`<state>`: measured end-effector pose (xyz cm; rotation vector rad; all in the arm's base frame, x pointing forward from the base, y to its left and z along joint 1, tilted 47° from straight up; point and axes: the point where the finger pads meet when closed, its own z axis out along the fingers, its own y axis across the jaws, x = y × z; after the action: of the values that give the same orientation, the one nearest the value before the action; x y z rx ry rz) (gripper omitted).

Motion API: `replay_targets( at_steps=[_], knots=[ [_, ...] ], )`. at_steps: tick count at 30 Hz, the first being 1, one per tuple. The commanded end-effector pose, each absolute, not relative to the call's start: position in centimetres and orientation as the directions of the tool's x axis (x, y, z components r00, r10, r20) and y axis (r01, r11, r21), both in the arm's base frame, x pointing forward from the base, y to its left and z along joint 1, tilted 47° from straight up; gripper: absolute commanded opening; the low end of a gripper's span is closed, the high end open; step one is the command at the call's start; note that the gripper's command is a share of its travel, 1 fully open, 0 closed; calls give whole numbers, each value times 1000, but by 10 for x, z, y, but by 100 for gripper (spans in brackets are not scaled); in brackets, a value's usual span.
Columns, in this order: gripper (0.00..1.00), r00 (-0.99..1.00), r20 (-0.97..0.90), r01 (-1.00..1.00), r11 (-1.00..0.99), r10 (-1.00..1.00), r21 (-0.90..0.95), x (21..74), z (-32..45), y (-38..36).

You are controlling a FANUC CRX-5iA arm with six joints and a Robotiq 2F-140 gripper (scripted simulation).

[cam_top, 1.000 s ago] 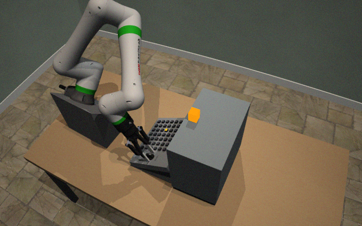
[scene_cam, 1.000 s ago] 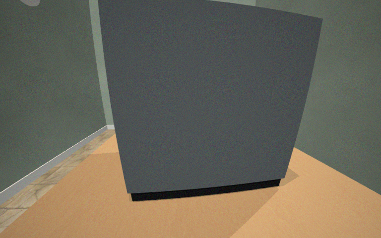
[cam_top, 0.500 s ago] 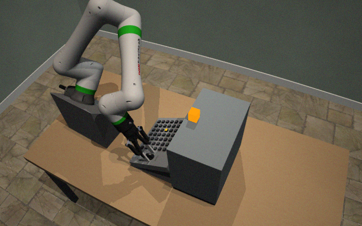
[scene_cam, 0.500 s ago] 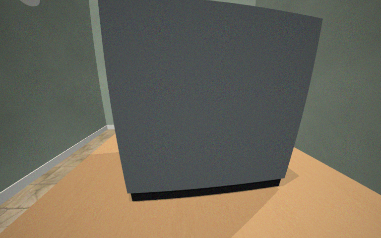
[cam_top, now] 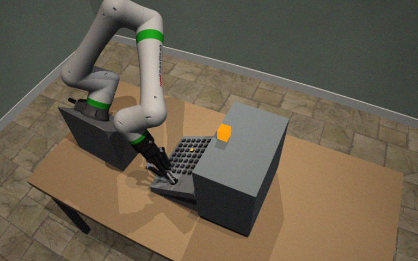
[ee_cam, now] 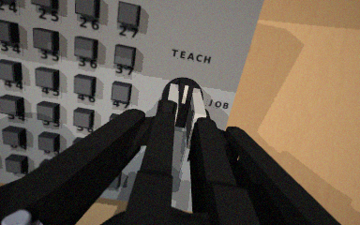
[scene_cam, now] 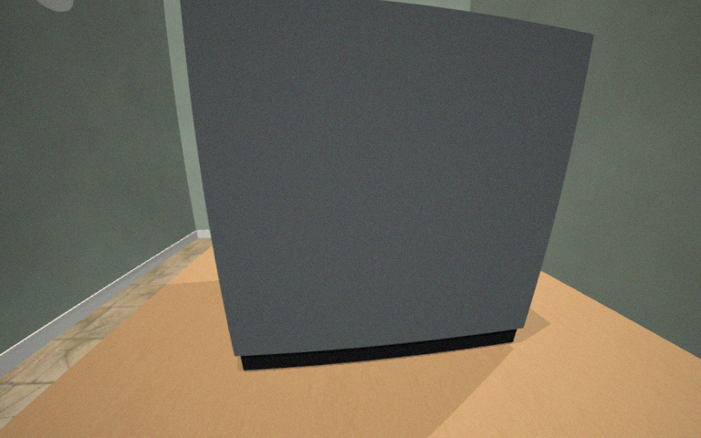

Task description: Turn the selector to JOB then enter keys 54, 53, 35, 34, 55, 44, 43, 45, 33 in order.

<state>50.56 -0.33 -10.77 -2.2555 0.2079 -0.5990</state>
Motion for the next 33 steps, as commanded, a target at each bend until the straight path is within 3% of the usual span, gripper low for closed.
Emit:
replay_targets(
  at_steps=[1,33],
  knots=[
    [0,876,354,38,-684,-328,-728,506,-108,-3],
    [0,876,341,22,-678,-341,-735,506,-108,-3]
  ],
)
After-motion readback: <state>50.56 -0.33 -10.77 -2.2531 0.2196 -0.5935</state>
